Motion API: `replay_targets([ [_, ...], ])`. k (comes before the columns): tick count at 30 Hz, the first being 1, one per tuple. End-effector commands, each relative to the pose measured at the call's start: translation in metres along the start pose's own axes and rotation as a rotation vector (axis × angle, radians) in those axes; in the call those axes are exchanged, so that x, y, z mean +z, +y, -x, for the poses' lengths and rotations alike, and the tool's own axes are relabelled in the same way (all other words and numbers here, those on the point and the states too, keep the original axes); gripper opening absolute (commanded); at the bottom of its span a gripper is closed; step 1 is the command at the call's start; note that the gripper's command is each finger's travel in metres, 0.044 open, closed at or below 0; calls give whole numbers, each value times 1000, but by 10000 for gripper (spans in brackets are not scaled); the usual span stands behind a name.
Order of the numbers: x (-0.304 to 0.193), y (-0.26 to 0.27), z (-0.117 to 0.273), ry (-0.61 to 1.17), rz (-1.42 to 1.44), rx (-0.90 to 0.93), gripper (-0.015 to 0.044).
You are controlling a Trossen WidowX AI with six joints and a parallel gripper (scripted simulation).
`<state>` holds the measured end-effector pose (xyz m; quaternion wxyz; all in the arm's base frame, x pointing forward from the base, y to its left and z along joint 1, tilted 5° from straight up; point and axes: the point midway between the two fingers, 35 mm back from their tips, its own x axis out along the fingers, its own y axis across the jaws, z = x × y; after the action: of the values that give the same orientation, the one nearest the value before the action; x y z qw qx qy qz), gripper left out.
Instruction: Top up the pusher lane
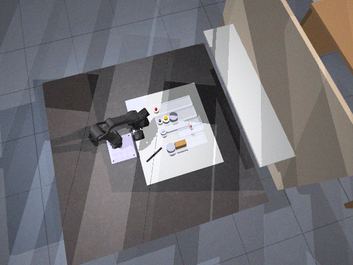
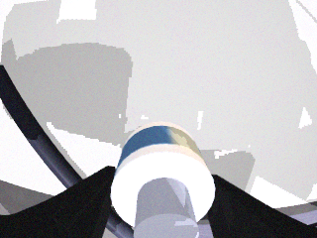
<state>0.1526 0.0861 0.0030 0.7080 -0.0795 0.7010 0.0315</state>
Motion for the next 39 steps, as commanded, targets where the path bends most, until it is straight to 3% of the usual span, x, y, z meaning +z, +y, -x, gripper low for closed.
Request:
replay_targets([
  [1,2,0,7,-1,4,-5,52],
  [3,3,0,17,-1,4,-5,0],
  [19,-2,-4,103,-1,4,-5,0],
  [26,4,-6,102,-5,2,-6,0],
  [39,62,-28,82,-24,3,-15,0],
])
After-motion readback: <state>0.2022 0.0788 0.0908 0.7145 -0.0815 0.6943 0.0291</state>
